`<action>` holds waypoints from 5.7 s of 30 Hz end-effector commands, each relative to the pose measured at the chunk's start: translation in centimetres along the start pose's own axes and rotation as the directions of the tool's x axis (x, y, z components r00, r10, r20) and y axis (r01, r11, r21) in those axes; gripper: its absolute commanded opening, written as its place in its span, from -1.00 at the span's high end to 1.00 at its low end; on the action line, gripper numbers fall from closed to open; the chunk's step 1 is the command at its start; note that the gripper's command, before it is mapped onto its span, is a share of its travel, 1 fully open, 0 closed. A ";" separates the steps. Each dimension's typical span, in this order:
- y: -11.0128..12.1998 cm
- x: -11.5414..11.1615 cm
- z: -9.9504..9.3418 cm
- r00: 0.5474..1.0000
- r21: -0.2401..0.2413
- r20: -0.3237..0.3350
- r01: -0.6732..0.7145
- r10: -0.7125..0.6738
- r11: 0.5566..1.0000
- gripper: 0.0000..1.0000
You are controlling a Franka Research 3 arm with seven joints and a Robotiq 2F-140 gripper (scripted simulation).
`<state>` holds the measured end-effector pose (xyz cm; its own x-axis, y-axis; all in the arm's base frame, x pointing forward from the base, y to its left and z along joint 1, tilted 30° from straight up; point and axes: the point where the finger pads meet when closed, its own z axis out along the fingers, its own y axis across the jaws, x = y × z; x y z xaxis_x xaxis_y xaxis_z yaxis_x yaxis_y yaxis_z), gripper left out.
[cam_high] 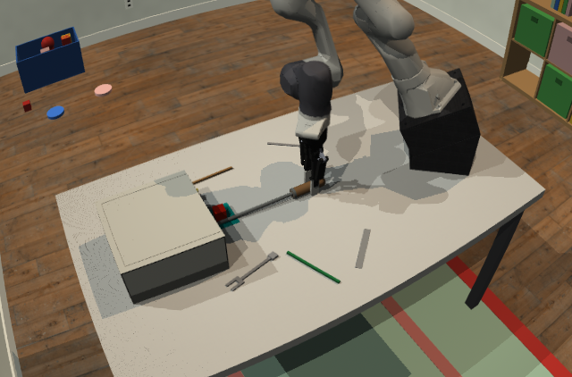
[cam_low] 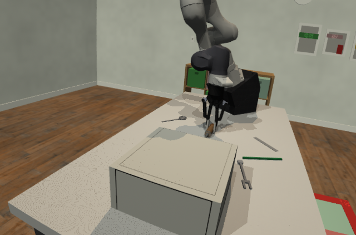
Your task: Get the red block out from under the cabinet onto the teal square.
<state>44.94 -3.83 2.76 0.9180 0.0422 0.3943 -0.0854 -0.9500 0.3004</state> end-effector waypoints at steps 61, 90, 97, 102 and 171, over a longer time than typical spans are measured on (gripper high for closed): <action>-0.1 0.1 -3.5 1.000 -0.001 -0.002 0.006 -0.006 1.000 0.32; -0.1 0.1 -14.6 1.000 -0.001 -0.002 0.006 -0.006 1.000 0.32; -0.1 0.1 -16.2 1.000 -0.001 -0.002 0.006 -0.006 1.000 0.32; -0.1 0.1 -16.4 1.000 -0.001 -0.002 0.006 -0.006 1.000 0.32; -0.1 0.1 -16.5 1.000 -0.001 -0.002 0.006 -0.006 1.000 0.32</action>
<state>38.68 1.40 17.05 0.9172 0.0448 0.3958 -0.0837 -0.9498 0.3015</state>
